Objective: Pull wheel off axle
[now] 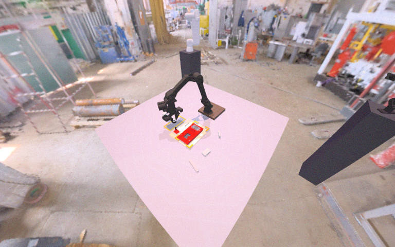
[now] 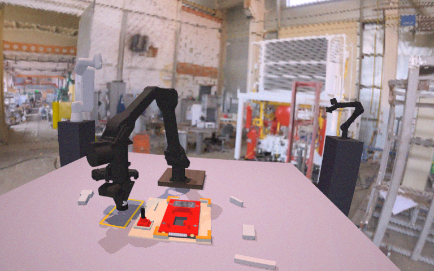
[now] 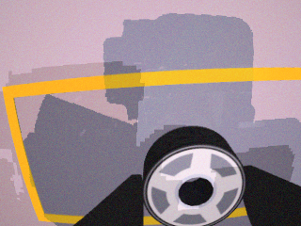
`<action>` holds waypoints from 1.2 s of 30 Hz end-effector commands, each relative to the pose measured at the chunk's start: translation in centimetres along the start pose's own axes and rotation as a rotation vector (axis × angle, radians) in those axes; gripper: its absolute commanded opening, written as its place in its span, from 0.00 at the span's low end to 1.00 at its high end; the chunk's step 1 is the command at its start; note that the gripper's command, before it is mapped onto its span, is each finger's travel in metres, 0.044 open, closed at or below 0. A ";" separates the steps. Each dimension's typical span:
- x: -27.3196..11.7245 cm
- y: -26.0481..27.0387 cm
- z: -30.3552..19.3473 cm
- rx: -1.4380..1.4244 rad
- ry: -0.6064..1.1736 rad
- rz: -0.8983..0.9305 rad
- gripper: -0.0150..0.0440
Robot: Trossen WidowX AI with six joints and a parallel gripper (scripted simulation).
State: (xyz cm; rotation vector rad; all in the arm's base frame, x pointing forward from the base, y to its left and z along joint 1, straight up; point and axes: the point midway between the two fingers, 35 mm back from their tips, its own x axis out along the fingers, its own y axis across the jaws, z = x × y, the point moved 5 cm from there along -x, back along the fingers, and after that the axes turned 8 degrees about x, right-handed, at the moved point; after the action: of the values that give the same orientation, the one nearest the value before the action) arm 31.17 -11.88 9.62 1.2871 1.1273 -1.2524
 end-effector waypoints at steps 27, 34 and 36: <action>-4.5 -0.2 -0.1 -0.004 0.001 -0.010 0.76; -6.2 -3.2 -0.9 -0.002 0.002 -0.009 0.99; -7.4 -5.2 -1.5 -0.003 0.002 -0.012 1.00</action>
State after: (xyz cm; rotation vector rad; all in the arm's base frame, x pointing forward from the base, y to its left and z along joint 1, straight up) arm 28.62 -10.89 14.78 1.2822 1.1492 -1.2655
